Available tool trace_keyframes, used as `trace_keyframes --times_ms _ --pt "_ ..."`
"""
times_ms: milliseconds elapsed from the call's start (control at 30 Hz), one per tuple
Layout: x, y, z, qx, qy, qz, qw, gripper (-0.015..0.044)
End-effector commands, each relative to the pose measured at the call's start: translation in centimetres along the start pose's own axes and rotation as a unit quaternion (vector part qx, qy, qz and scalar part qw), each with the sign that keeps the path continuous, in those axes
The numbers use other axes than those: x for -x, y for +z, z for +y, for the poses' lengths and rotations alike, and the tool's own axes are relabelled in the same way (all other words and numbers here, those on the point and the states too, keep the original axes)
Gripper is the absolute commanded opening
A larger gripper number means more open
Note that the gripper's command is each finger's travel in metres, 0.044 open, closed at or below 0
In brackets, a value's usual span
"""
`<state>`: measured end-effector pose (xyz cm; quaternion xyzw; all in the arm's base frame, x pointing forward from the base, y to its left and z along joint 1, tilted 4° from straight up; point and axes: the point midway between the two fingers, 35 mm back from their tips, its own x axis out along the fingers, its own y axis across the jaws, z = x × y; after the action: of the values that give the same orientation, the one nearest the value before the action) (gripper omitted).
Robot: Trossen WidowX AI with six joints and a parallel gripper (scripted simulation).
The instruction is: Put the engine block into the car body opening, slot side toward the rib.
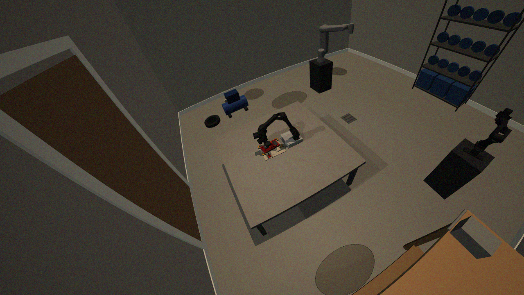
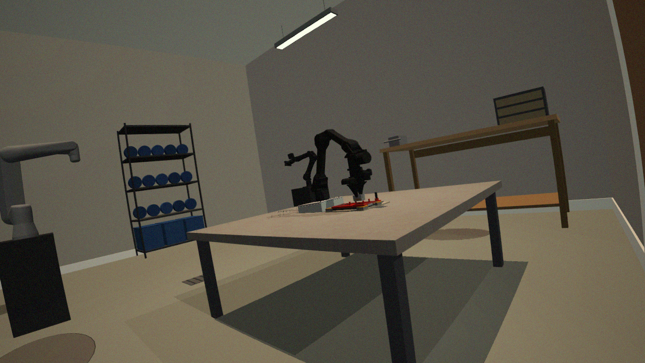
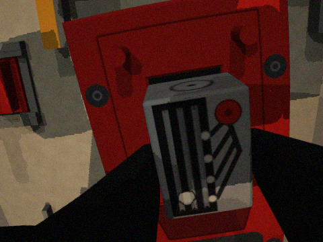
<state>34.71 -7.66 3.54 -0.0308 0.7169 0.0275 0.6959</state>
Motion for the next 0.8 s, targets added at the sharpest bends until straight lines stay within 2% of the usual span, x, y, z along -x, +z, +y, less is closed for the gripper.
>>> trace_keyframes --times_ms 0,767 --pt "-0.05 0.04 0.02 0.004 0.0 -0.001 1.0 0.0159" --pt "-0.14 0.03 0.02 0.0 0.0 -0.001 1.0 0.0159"
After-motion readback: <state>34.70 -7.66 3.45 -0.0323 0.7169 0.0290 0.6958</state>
